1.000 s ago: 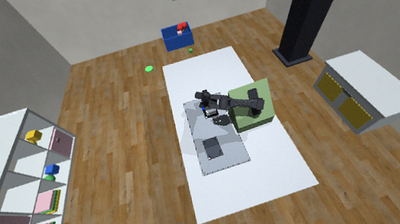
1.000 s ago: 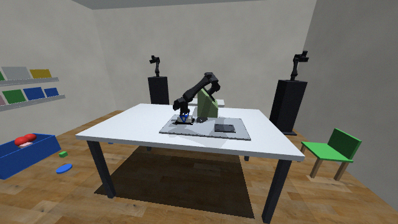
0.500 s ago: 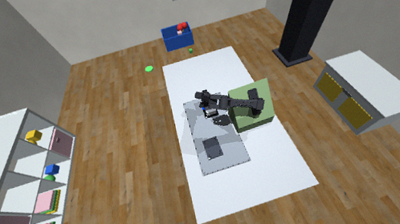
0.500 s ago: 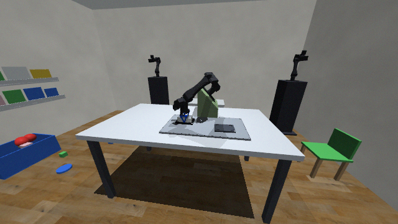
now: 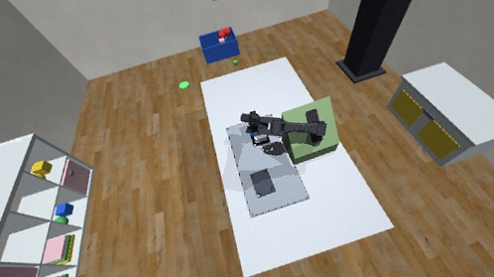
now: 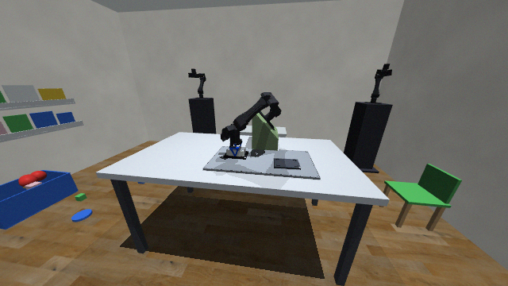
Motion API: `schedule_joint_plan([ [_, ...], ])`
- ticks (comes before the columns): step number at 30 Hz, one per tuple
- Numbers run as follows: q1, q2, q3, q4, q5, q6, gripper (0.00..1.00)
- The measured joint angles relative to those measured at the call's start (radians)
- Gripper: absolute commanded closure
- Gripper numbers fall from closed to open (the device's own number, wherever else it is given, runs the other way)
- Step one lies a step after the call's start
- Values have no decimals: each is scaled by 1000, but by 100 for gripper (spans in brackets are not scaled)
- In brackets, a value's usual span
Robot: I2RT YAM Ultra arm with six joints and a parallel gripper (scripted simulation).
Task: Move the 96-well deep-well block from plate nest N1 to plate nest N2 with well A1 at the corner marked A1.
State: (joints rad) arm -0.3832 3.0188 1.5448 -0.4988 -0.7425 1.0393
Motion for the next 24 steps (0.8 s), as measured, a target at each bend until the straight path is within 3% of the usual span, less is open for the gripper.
schedule_joint_plan([
  [16,-1,-1,0,-7,1,-8,100],
  [24,-24,-21,0,-53,5,-37,100],
])
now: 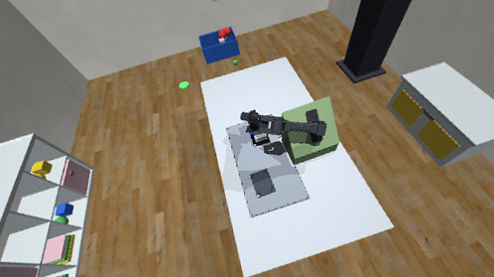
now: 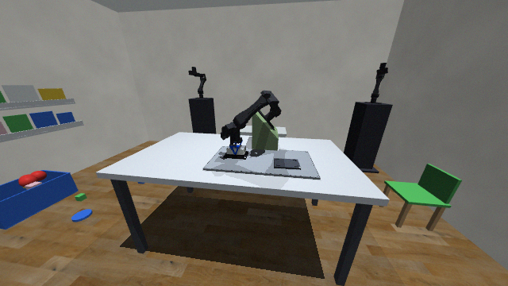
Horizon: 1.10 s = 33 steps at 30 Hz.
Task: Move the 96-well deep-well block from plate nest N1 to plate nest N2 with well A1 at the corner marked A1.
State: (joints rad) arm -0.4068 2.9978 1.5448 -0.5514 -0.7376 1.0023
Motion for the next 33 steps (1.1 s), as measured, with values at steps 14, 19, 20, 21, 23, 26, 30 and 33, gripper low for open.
schedule_joint_plan([
  [14,-37,-31,3,-75,16,-47,100],
  [19,-55,-46,10,-103,23,-64,100],
  [20,-58,-49,11,-109,24,-68,100],
  [21,-61,-52,13,-114,25,-71,100],
  [23,-64,-55,15,-122,27,-76,100],
  [26,-69,-60,18,-136,31,-84,100],
  [30,-80,-67,23,-159,35,-97,100],
  [33,-90,-74,26,-177,40,-106,100],
])
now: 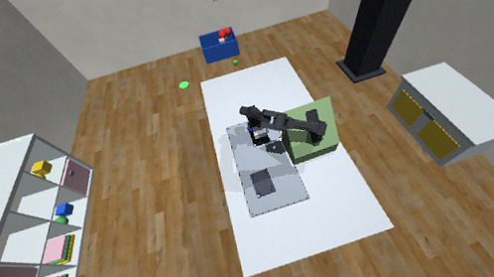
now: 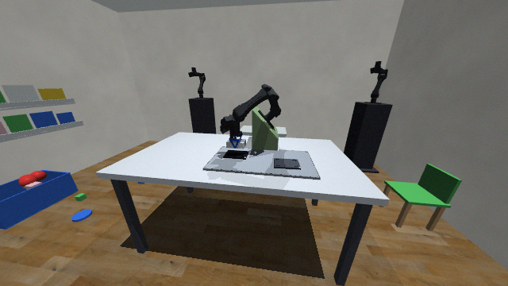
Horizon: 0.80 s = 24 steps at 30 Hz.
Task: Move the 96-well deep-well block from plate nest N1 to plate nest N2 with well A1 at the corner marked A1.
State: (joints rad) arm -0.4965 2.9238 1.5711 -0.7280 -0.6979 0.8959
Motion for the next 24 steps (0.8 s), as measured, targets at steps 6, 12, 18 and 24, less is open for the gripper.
schedule_joint_plan([
  [6,-18,-14,9,-33,8,-18,100],
  [12,-28,-23,18,-62,14,-34,100],
  [18,-39,-31,24,-82,20,-44,100],
  [24,-39,-34,28,-86,21,-45,100],
])
